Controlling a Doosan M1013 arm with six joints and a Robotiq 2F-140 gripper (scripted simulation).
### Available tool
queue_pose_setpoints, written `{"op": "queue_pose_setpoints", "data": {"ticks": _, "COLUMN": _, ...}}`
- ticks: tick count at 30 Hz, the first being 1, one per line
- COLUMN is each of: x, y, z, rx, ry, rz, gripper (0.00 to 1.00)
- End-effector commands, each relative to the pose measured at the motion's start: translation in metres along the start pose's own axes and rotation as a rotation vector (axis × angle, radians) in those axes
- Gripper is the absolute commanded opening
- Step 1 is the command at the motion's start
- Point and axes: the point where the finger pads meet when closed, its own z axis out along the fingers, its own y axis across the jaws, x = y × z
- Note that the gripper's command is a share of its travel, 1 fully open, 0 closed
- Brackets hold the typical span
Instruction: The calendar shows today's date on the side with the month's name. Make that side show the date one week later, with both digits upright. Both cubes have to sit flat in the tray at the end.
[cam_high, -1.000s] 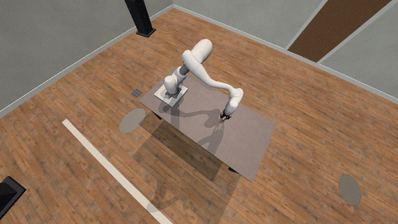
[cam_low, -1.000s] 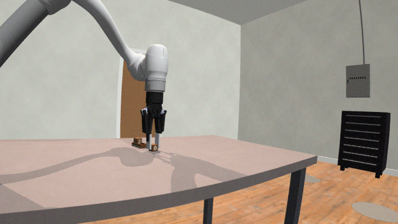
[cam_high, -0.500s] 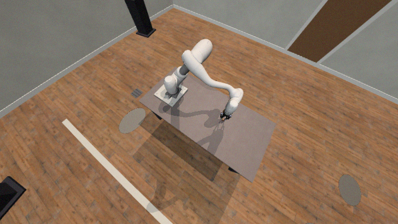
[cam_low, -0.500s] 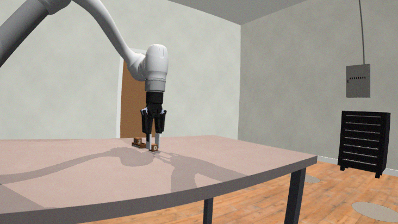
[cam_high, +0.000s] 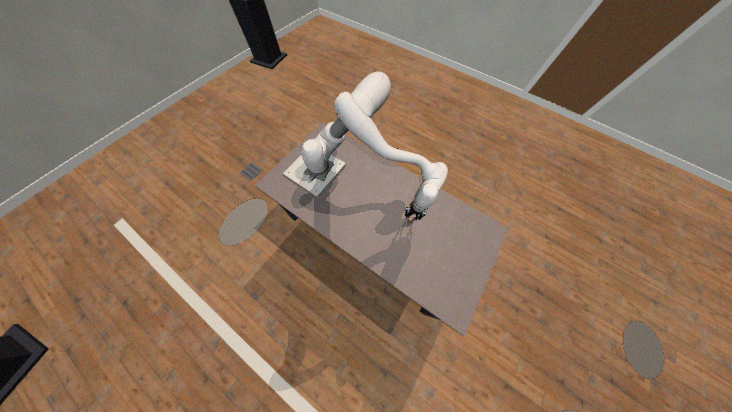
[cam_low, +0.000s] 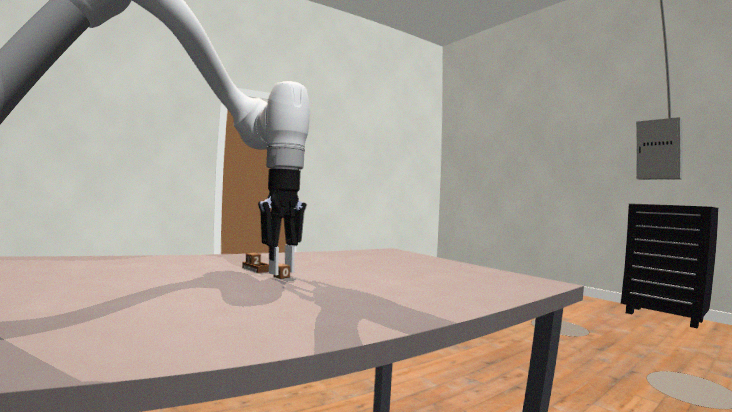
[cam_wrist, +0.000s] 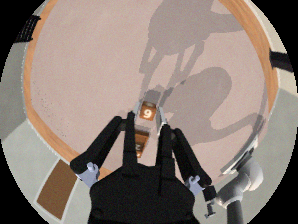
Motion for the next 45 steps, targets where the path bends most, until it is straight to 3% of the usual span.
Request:
{"op": "queue_pose_setpoints", "data": {"ticks": 1, "x": 0.0, "y": 0.0, "z": 0.0, "rx": 0.0, "ry": 0.0, "rz": 0.0, "gripper": 0.35}}
{"op": "queue_pose_setpoints", "data": {"ticks": 2, "x": 0.0, "y": 0.0, "z": 0.0, "rx": 0.0, "ry": 0.0, "rz": 0.0, "gripper": 0.24}}
{"op": "queue_pose_setpoints", "data": {"ticks": 40, "x": 0.0, "y": 0.0, "z": -0.002, "rx": 0.0, "ry": 0.0, "rz": 0.0, "gripper": 0.24}}
{"op": "queue_pose_setpoints", "data": {"ticks": 45, "x": 0.0, "y": 0.0, "z": -0.02, "rx": 0.0, "ry": 0.0, "rz": 0.0, "gripper": 0.24}}
